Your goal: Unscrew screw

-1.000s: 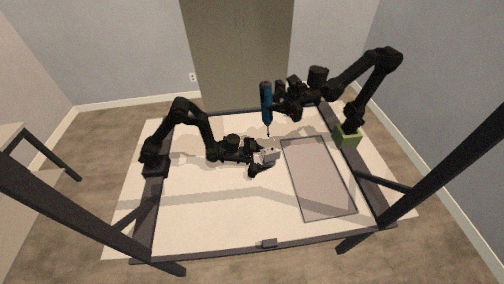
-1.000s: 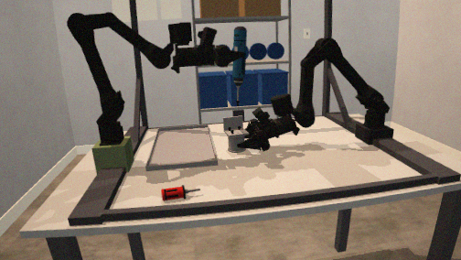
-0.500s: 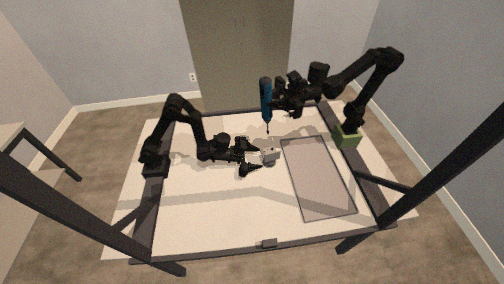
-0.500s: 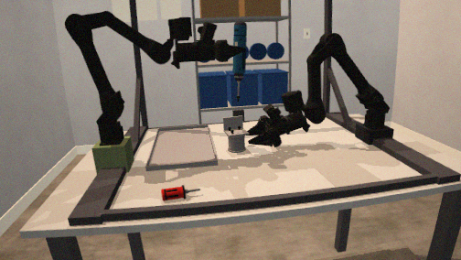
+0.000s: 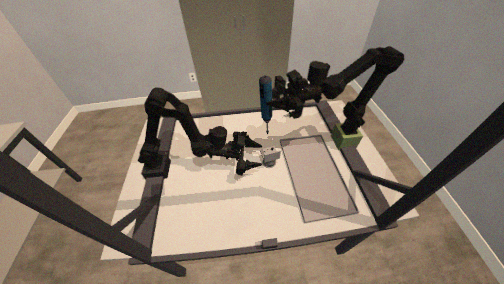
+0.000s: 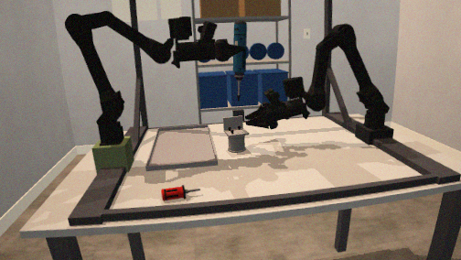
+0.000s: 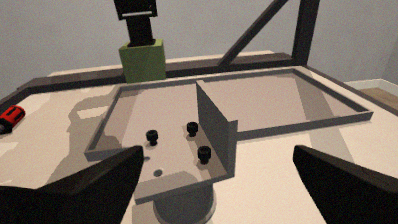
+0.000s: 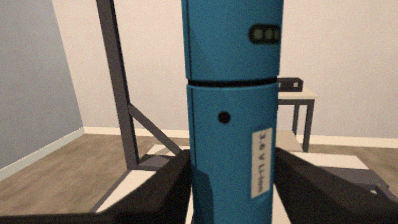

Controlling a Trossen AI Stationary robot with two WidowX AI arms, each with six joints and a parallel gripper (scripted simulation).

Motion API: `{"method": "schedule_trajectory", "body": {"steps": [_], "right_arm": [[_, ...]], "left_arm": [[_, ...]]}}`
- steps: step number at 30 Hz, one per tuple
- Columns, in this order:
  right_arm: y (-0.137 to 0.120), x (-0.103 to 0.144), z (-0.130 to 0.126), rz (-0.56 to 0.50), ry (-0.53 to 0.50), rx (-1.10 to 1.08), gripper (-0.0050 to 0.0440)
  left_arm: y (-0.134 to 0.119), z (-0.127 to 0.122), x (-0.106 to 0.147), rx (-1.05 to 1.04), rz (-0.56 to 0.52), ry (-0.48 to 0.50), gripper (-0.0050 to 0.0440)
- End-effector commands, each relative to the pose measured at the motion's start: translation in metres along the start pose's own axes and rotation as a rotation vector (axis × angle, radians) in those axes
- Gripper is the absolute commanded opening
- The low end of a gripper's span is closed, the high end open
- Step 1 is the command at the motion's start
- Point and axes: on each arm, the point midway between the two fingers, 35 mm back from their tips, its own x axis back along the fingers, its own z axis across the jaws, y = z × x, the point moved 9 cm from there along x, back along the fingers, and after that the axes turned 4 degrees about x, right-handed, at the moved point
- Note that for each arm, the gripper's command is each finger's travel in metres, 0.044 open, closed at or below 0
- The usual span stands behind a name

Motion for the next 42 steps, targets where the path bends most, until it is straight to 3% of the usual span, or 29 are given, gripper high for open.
{"method": "schedule_trajectory", "body": {"steps": [1,8,11,21,27,31,36,42], "right_arm": [[0.020,-0.001,-0.001,-0.066,-0.004,0.004,0.0163],[0.020,-0.001,-0.001,-0.066,-0.004,0.004,0.0163],[0.020,-0.001,-0.001,-0.066,-0.004,0.004,0.0163],[0.020,-0.001,-0.001,-0.066,-0.004,0.004,0.0163],[0.020,-0.001,-0.001,-0.066,-0.004,0.004,0.0163],[0.024,-0.002,-0.003,-0.075,-0.009,-0.006,0.0163],[0.007,-0.011,-0.020,0.041,-0.073,-0.175,0.0163],[-0.018,-0.019,-0.051,0.205,-0.226,-0.493,0.0163]], "left_arm": [[0.035,-0.004,0.000,-0.015,-0.018,-0.012,0.0440],[0.076,0.002,0.008,0.030,0.024,0.036,0.0440],[0.076,0.002,0.010,0.038,0.072,0.044,0.0440],[0.125,0.007,0.037,0.085,0.150,0.092,0.0440],[0.133,0.004,0.051,0.086,0.212,0.091,0.0440],[0.134,0.002,0.065,0.087,0.318,0.095,0.0440],[0.138,0.002,0.071,0.087,0.331,0.096,0.0440],[0.133,0.002,0.072,0.087,0.349,0.096,0.0440]]}}
